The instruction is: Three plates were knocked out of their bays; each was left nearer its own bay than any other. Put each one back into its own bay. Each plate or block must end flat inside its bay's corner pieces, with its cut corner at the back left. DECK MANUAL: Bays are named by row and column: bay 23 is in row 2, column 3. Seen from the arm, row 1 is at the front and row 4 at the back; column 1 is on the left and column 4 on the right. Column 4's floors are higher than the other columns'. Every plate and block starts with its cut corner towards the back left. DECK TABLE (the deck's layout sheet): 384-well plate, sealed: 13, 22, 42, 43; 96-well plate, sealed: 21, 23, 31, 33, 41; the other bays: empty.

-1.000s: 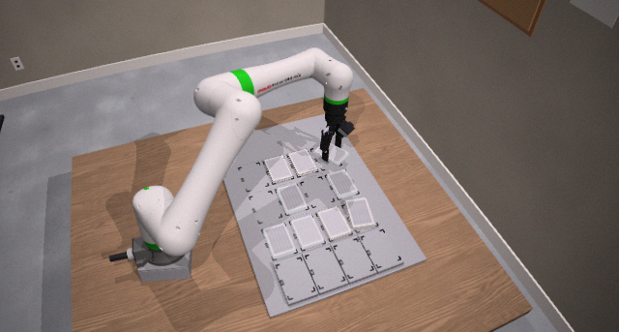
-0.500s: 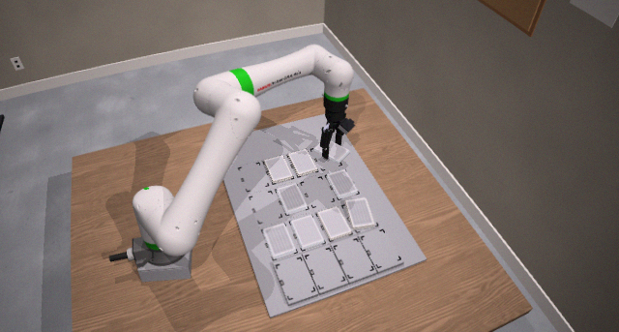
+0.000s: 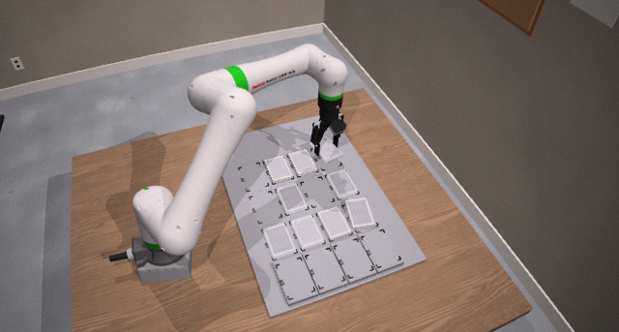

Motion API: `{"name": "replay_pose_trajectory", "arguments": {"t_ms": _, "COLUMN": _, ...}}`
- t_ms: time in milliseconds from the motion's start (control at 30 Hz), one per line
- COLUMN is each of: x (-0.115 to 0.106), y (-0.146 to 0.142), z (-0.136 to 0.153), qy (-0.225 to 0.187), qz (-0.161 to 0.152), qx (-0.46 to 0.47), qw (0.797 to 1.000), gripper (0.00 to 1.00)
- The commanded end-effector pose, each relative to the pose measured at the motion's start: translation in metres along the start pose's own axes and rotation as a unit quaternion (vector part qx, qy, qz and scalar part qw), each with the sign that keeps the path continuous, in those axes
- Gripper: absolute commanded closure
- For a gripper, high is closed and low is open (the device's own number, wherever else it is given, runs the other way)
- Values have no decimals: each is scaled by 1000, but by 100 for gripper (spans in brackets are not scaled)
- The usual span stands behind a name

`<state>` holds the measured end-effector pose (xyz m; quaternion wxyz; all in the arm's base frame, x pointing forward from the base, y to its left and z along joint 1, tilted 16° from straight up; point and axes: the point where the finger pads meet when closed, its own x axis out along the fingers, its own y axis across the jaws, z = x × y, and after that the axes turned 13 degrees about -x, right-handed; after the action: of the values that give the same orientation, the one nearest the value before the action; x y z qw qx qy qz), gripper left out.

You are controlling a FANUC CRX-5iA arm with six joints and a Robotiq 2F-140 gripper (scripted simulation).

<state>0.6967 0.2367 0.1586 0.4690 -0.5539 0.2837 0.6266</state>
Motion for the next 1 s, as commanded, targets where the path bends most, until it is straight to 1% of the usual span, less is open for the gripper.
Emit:
{"name": "replay_pose_trajectory", "arguments": {"t_ms": 0, "x": -2, "y": 0, "z": 0, "qy": 4, "qz": -3, "qx": 56, "qw": 998, "gripper": 90}}
{"name": "replay_pose_trajectory", "arguments": {"t_ms": 67, "x": -2, "y": 0, "z": 0, "qy": 4, "qz": -3, "qx": 89, "qw": 996, "gripper": 90}}
{"name": "replay_pose_trajectory", "arguments": {"t_ms": 533, "x": -2, "y": -1, "z": -1, "qy": 4, "qz": -3, "qx": 91, "qw": 996, "gripper": 90}}
{"name": "replay_pose_trajectory", "arguments": {"t_ms": 967, "x": 16, "y": -1, "z": -1, "qy": 4, "qz": -3, "qx": 91, "qw": 996, "gripper": 90}}
